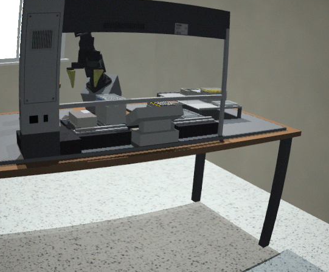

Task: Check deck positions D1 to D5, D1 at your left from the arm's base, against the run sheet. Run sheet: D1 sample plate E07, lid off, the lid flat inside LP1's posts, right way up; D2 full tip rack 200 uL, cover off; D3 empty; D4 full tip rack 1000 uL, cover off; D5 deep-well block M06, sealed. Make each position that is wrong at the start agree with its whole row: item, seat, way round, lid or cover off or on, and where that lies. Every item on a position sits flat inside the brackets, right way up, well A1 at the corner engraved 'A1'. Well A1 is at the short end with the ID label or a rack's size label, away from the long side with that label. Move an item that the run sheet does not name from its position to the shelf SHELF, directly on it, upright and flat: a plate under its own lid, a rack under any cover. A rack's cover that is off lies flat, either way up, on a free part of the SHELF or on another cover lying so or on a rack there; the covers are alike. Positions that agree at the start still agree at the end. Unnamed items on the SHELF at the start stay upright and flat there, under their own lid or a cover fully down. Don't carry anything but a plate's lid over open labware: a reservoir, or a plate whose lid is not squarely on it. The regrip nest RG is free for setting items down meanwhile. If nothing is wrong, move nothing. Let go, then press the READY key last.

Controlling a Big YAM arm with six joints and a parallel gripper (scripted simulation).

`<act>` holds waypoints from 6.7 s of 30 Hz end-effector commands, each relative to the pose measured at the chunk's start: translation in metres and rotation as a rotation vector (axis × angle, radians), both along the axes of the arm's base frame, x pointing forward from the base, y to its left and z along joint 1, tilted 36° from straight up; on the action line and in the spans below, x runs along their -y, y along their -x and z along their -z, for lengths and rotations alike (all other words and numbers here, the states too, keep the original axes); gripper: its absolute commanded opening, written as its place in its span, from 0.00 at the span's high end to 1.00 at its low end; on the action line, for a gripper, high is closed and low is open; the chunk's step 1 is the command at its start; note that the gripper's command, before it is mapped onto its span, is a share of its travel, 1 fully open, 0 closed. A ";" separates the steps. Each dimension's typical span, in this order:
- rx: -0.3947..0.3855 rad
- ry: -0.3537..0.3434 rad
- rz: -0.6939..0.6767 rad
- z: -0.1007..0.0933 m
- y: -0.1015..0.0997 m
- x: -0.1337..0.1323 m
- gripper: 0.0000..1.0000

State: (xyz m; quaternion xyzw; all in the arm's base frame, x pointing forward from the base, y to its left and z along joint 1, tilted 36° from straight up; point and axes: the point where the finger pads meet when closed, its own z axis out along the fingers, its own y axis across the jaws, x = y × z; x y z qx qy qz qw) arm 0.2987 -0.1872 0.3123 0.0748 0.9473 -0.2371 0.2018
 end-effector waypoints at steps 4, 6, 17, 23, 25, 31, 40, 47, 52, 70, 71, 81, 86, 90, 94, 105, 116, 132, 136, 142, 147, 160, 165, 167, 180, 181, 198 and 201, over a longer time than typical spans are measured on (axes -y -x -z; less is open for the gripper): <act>0.011 -0.010 -0.017 0.008 -0.007 -0.032 0.00; 0.012 -0.009 -0.017 0.011 -0.010 -0.036 0.00; 0.000 -0.011 -0.018 0.037 -0.022 -0.085 0.00; 0.033 -0.010 -0.018 0.036 -0.024 -0.103 0.00; -0.002 -0.011 -0.018 0.049 -0.028 -0.111 0.00; 0.042 -0.009 -0.016 0.032 -0.033 -0.107 0.00; 0.042 -0.009 -0.016 0.032 -0.033 -0.107 0.00; 0.042 -0.009 -0.016 0.032 -0.033 -0.107 0.00; 0.042 -0.009 -0.016 0.032 -0.033 -0.107 0.00; 0.003 -0.009 -0.020 0.069 -0.042 -0.160 0.00; 0.005 -0.010 -0.020 0.071 -0.044 -0.165 0.00; 0.047 -0.022 -0.021 0.069 -0.063 -0.204 0.00; 0.046 -0.024 -0.022 0.080 -0.068 -0.227 0.00; 0.073 -0.037 -0.022 0.070 -0.065 -0.226 0.00; 0.037 -0.022 -0.017 0.085 -0.063 -0.220 0.00; 0.037 -0.022 -0.017 0.085 -0.063 -0.220 0.00; 0.037 -0.022 -0.017 0.085 -0.063 -0.220 0.00; 0.047 -0.028 -0.023 0.093 -0.075 -0.255 0.00; 0.048 -0.030 -0.024 0.102 -0.080 -0.274 0.00; 0.048 -0.032 -0.024 0.110 -0.085 -0.293 0.00; 0.049 -0.035 -0.025 0.121 -0.090 -0.317 0.00; 0.033 -0.030 -0.019 0.137 -0.091 -0.333 0.00; 0.033 -0.030 -0.019 0.137 -0.091 -0.333 0.00; 0.033 -0.030 -0.019 0.137 -0.091 -0.333 0.00; 0.033 -0.030 -0.019 0.137 -0.091 -0.333 0.00; 0.033 -0.030 -0.019 0.137 -0.091 -0.333 0.00; 0.041 -0.035 -0.027 0.145 -0.100 -0.366 0.00; 0.037 -0.033 -0.027 0.152 -0.102 -0.380 0.00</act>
